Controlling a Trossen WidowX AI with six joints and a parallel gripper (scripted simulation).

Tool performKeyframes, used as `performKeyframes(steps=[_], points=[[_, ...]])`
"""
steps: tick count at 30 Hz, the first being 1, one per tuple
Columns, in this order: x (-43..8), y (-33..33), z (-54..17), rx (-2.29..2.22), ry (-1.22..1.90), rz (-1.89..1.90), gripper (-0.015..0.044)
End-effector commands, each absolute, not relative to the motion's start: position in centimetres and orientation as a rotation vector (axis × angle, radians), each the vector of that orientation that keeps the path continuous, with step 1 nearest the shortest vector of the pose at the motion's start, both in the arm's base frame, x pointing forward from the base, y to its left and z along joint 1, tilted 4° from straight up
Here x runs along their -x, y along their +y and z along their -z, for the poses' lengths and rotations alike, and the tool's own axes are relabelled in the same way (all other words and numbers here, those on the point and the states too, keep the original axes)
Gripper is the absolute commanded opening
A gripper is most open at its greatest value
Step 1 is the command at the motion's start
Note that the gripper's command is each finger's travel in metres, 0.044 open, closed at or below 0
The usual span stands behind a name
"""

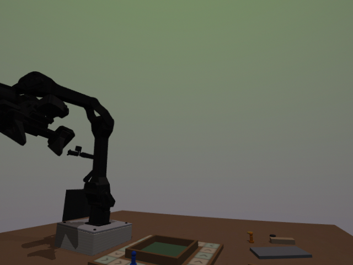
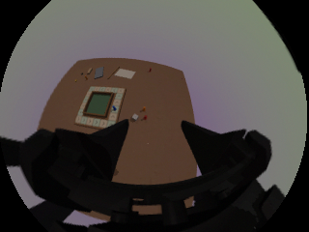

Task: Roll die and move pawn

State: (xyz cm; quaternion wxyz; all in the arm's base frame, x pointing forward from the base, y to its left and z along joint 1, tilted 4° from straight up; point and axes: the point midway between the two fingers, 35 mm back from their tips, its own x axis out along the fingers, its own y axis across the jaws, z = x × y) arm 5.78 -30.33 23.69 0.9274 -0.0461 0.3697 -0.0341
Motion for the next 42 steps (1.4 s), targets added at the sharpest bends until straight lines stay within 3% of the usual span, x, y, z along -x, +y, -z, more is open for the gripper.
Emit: performKeyframes(steps=[1,5,23,42], points=[[-5.9,-30.3,-23.5,0.085,0.764,0.067,0.0374],[-8.8,-30.3,-18.8,-0.100,0.915,0.031,0.0275],[-18.9,-26.1,-3.9,-0.435,1.464,0.378,0.0275],[-19.5,-26.0,-1.9,-0.435,1.467,0.385,0.0275]])
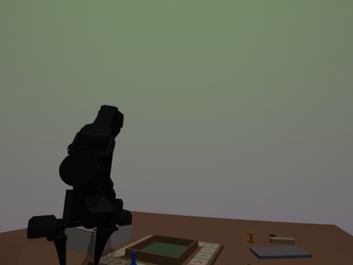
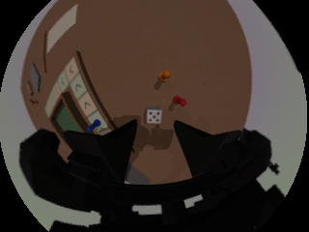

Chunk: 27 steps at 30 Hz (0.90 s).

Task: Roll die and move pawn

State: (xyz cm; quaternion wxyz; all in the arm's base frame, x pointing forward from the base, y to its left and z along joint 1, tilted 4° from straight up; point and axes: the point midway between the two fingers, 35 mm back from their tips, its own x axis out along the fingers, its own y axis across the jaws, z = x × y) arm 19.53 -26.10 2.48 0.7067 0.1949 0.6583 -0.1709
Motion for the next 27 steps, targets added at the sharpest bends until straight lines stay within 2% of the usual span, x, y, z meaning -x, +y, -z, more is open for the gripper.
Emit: performKeyframes(steps=[1,23,27], points=[[-19.5,-26.0,-1.8,-0.435,1.467,0.385,0.0275],[-19.8,-25.9,1.3,-0.435,1.467,0.385,0.0275],[-19.8,-25.9,1.3,-0.435,1.467,0.385,0.0170]])
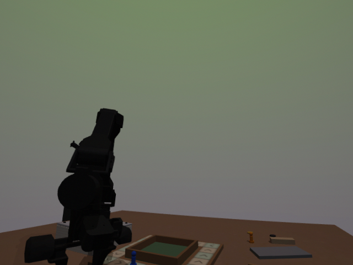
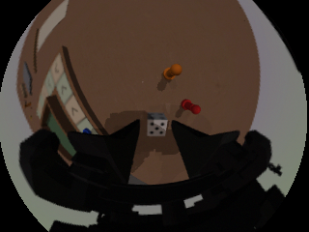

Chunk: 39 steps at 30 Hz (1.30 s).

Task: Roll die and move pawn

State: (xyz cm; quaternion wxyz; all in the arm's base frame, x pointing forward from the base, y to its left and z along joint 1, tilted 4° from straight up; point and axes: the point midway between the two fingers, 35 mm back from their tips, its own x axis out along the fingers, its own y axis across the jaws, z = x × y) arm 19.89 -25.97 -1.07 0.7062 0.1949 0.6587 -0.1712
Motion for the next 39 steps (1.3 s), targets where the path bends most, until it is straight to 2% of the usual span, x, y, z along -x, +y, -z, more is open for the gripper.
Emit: performKeyframes(steps=[1,3,8,10,11,29,39], points=[[-19.8,-25.9,1.3,-0.435,1.467,0.385,0.0144],[-19.8,-25.9,1.3,-0.435,1.467,0.385,0.0091],[-19.8,-25.9,1.3,-0.435,1.467,0.385,0.0058],[-19.8,-25.9,1.3,-0.438,1.464,0.388,0.0005],[-19.9,-26.0,1.1,-0.446,1.454,0.399,0.0000],[-18.0,-26.3,-10.4,-0.435,1.467,0.388,0.0000],[-18.4,-25.7,-10.8,-0.424,1.470,0.376,0.0000]])
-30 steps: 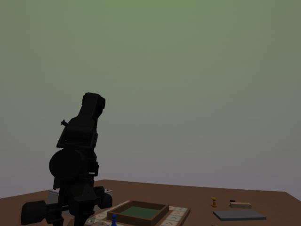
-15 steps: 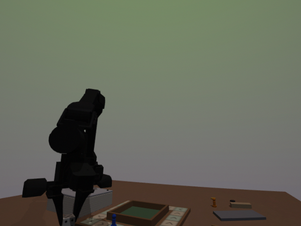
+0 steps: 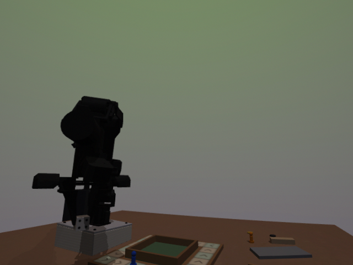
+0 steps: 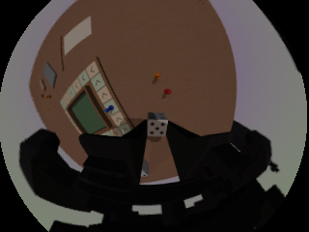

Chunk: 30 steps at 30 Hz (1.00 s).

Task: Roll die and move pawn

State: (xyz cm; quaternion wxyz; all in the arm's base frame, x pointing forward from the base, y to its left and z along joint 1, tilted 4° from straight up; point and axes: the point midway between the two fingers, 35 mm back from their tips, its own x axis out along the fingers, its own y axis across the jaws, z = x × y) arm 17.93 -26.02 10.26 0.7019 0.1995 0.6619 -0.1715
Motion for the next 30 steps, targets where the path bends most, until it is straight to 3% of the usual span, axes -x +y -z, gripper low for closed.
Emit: performKeyframes(steps=[1,30], points=[[-18.8,-25.3,-10.7,-0.418,1.471,0.370,0.0000],[-26.1,-12.5,-9.2,-0.231,1.493,0.180,0.0000]])
